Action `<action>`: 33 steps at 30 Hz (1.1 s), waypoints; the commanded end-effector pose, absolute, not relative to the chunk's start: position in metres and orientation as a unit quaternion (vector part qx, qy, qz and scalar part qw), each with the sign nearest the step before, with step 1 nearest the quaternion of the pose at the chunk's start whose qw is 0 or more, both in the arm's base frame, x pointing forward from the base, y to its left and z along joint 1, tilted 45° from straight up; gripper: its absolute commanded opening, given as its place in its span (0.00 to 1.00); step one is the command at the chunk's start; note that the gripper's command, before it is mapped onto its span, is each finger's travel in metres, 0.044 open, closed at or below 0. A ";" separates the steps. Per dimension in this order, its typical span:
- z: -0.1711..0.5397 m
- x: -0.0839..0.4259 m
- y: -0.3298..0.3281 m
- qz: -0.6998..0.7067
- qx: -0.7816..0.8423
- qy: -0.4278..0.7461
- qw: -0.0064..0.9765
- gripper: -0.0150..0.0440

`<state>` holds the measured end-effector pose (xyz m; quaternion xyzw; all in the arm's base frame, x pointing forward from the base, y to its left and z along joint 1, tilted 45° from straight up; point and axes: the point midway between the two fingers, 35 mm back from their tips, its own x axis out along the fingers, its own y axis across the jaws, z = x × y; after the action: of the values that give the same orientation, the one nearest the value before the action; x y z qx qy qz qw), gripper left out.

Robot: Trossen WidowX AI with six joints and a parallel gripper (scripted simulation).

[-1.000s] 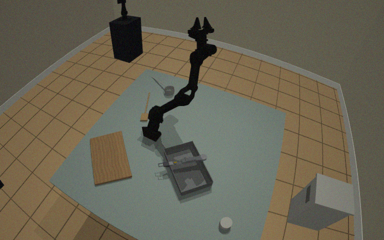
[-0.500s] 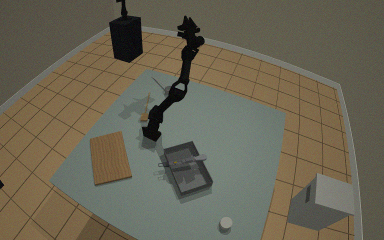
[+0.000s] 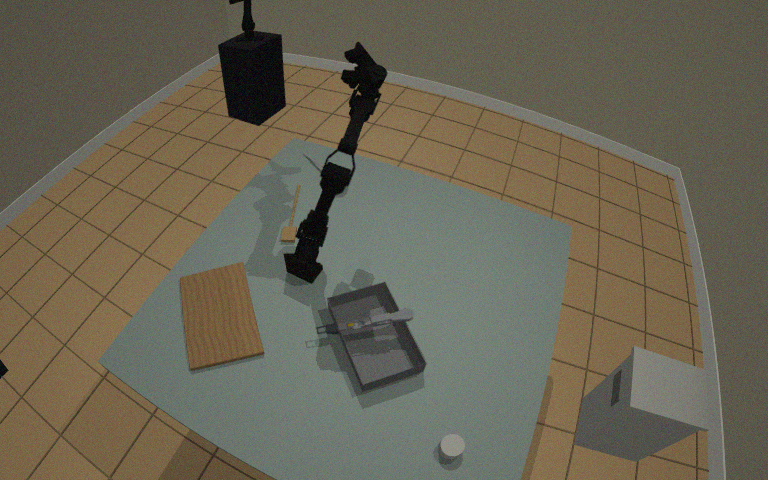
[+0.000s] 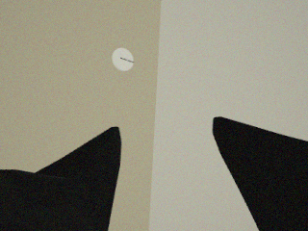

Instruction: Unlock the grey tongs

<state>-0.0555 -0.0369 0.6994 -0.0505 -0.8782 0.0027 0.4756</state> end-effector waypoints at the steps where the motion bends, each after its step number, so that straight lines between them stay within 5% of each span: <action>1: 0.691 -0.073 0.009 0.067 -0.093 -0.878 0.464 0.69; 15: 0.625 -0.051 0.184 0.363 -0.234 -0.745 0.508 0.69; 33: 0.554 0.050 0.265 0.457 -0.327 -0.551 0.616 0.69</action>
<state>0.0207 0.2450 0.5773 -0.3134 -0.6114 0.4294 0.5862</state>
